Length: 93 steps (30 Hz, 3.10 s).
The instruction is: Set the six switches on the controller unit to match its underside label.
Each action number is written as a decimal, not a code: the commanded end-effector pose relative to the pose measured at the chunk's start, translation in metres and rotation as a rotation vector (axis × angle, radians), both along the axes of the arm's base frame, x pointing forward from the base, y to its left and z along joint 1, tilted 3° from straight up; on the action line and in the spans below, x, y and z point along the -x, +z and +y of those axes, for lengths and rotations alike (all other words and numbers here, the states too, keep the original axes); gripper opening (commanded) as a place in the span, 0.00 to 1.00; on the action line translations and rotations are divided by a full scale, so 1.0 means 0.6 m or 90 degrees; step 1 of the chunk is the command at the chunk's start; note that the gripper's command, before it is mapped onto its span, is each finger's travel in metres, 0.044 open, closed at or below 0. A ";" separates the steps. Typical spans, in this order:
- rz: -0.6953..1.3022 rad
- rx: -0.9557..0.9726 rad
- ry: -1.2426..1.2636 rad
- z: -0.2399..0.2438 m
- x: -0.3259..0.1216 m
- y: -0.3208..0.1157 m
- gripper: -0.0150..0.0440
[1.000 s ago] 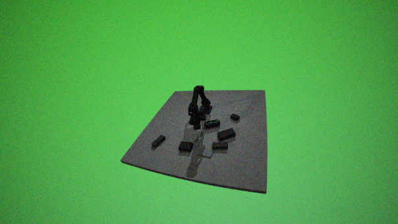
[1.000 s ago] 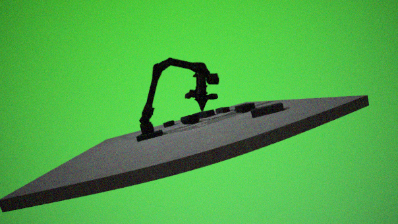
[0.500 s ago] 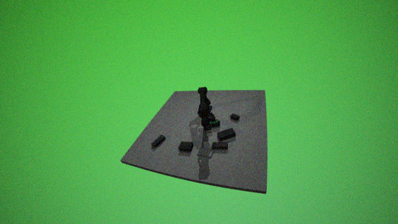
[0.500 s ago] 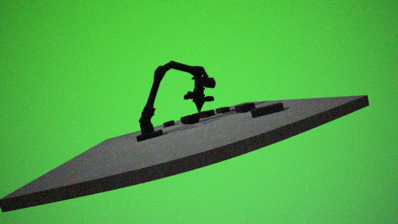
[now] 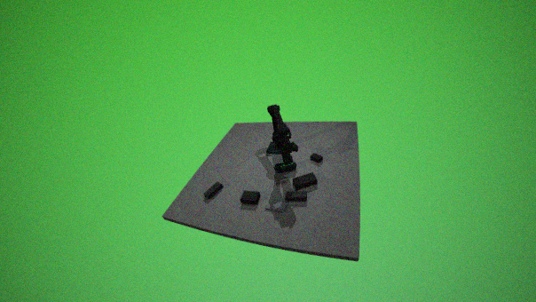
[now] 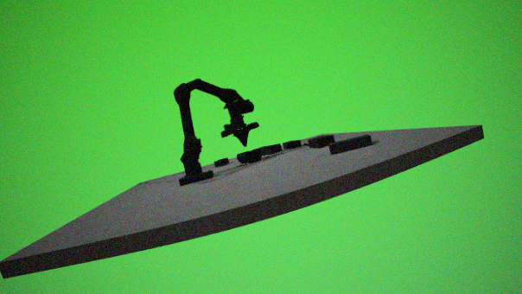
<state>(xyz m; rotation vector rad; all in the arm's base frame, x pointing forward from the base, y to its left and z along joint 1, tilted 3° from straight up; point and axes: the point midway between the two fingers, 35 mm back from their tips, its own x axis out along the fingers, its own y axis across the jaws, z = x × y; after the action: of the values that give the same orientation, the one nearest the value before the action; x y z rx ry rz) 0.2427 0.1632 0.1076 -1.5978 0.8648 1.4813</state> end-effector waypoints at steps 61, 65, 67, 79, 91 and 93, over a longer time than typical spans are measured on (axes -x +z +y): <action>0.168 0.059 -0.004 -0.046 -0.124 -0.016 0.25; 0.106 0.046 -0.004 -0.025 -0.082 -0.004 0.25; 0.076 0.036 -0.004 -0.017 -0.061 0.000 0.25; -0.083 -0.064 -0.007 0.003 0.072 -0.013 0.25; -0.131 -0.119 -0.009 0.002 0.117 -0.033 0.25; -0.131 -0.119 -0.009 0.002 0.117 -0.033 0.25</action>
<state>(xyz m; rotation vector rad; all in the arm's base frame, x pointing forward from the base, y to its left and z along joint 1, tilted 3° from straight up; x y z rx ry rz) 0.1730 0.1652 0.0878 -1.5680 0.6075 1.3293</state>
